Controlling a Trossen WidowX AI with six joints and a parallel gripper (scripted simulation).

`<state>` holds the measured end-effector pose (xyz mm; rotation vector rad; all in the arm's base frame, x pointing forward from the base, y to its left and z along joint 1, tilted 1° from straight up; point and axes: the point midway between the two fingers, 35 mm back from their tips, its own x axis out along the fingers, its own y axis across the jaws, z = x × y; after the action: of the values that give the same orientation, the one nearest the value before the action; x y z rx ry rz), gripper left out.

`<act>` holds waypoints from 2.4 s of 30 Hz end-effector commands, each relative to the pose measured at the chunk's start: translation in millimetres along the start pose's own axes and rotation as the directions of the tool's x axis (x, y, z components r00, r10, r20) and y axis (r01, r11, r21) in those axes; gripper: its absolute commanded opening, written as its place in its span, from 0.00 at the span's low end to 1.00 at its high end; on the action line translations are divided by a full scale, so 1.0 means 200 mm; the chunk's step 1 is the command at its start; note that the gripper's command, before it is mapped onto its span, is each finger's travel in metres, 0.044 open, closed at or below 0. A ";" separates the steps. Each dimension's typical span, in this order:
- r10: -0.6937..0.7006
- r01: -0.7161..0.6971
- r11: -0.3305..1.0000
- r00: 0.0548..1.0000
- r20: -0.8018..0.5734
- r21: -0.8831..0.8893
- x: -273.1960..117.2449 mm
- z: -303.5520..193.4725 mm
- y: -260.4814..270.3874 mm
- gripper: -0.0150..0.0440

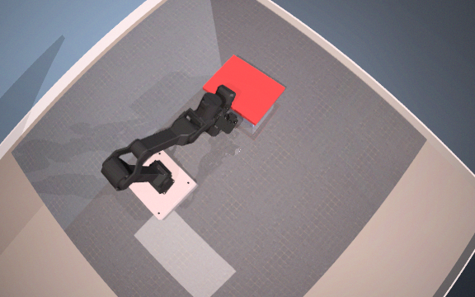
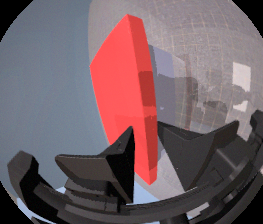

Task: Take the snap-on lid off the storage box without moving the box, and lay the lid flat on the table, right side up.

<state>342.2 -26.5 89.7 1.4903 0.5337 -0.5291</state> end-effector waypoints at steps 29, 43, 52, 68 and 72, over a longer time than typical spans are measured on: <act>0.001 -0.001 1.000 1.000 0.006 0.006 -0.02 0.00 0.03 0.25; 0.001 -0.002 1.000 1.000 0.006 0.006 -0.07 0.00 0.11 0.25; 0.002 -0.002 1.000 1.000 0.006 0.006 -0.09 0.00 0.17 0.25; 0.003 -0.003 1.000 1.000 0.006 0.006 -0.12 0.00 0.28 0.25; 0.003 -0.003 1.000 1.000 0.006 0.006 -0.12 0.00 0.31 0.25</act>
<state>357.5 -25.2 145.8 1.4904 0.5359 -0.5355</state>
